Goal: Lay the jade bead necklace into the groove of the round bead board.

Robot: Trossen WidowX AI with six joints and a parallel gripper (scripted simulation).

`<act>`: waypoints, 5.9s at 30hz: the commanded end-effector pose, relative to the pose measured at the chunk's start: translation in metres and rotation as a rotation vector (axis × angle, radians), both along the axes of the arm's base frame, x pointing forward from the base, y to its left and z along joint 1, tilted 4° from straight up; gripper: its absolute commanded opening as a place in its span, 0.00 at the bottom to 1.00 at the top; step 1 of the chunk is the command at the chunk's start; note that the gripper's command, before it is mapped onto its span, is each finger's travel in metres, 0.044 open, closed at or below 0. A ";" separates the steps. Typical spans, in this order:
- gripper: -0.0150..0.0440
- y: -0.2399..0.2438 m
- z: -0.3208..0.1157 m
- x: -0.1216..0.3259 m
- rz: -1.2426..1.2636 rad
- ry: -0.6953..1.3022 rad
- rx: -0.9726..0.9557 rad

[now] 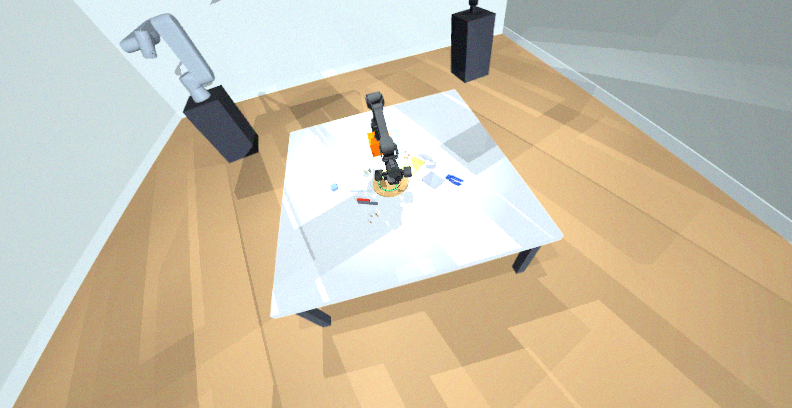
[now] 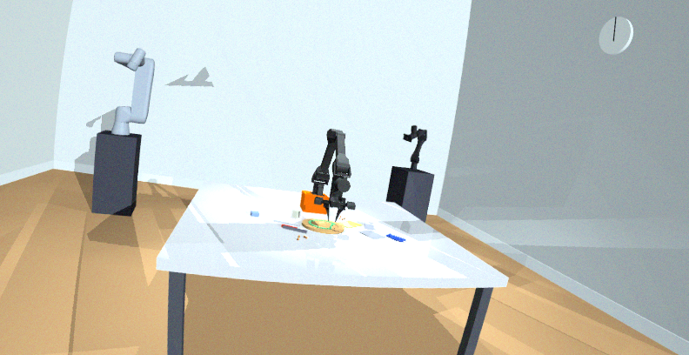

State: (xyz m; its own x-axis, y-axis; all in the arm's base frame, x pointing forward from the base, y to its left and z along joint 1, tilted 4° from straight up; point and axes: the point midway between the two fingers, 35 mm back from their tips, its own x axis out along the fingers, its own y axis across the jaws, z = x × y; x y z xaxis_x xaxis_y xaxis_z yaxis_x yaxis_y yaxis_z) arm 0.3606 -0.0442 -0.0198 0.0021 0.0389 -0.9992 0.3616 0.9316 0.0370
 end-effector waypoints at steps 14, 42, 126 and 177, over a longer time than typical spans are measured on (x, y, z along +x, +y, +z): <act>0.46 0.001 -0.016 -0.003 0.000 0.011 0.002; 0.46 0.002 -0.033 -0.006 0.001 0.020 0.005; 0.97 0.010 -0.025 0.001 0.001 0.019 0.005; 0.46 0.014 -0.017 -0.007 0.105 0.008 0.004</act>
State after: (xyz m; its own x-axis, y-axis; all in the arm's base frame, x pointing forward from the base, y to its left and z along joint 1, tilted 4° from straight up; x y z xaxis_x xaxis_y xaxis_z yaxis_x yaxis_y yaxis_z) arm 0.3588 -0.0316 -0.0272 0.0123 0.0379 -0.9992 0.2638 0.9638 0.0398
